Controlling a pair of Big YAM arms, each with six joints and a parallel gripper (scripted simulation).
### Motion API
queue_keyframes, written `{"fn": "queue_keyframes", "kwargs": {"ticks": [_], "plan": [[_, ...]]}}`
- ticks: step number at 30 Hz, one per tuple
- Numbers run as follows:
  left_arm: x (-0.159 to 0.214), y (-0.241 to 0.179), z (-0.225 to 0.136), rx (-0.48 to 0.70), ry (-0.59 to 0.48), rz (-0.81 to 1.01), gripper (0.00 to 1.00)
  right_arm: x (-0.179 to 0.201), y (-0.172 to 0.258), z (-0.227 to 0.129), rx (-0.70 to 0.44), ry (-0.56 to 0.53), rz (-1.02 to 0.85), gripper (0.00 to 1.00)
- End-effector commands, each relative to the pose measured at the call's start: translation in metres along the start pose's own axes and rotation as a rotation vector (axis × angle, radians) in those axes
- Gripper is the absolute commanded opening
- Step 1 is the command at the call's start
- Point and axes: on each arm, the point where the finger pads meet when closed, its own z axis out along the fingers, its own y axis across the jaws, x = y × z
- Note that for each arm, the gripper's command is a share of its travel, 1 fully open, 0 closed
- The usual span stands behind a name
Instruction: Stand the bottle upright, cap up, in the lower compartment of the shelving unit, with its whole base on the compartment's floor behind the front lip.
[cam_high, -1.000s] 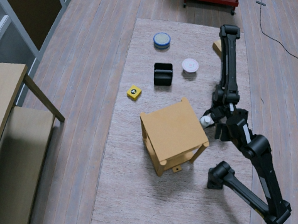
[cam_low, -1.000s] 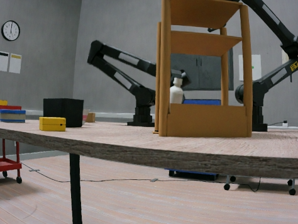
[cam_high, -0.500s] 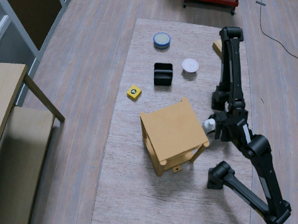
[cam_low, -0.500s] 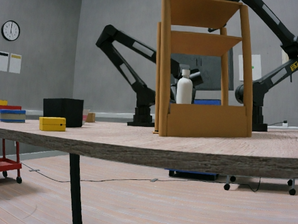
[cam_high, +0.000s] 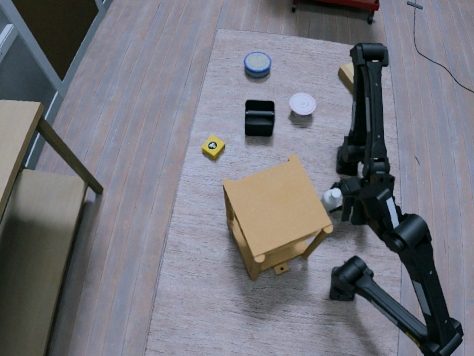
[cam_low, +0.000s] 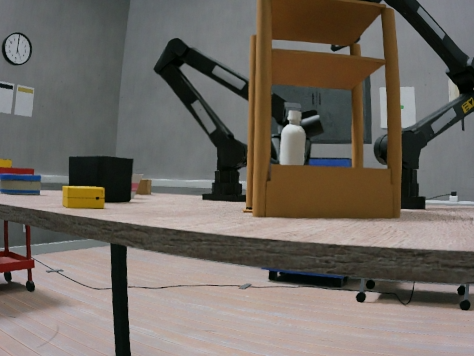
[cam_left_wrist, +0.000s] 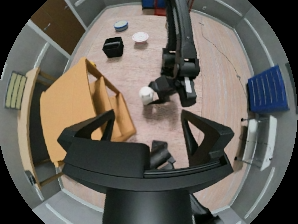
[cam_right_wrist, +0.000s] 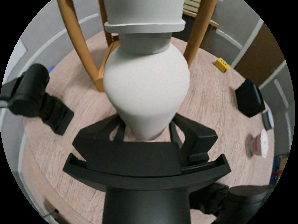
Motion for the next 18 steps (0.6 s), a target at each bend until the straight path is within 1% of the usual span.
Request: {"fn": "queue_keyframes", "kwargs": {"ticks": [1,11,13,18], "plan": [[-0.017,0.004,-0.021,-0.031,-0.033,0.02,1.0,-0.05,0.03,-0.01,-0.013,-0.027,0.062,0.55],[-0.017,0.004,-0.021,-0.031,-0.033,0.02,1.0,-0.054,0.034,-0.008,-0.025,-0.034,0.06,0.55],[-0.017,0.004,-0.021,-0.031,-0.033,0.02,1.0,-0.046,0.027,-0.001,-0.015,-0.029,0.023,0.55],[-0.017,0.004,-0.021,-0.031,-0.033,0.02,1.0,-0.059,0.031,0.014,-0.019,-0.04,0.006,0.55]]}}
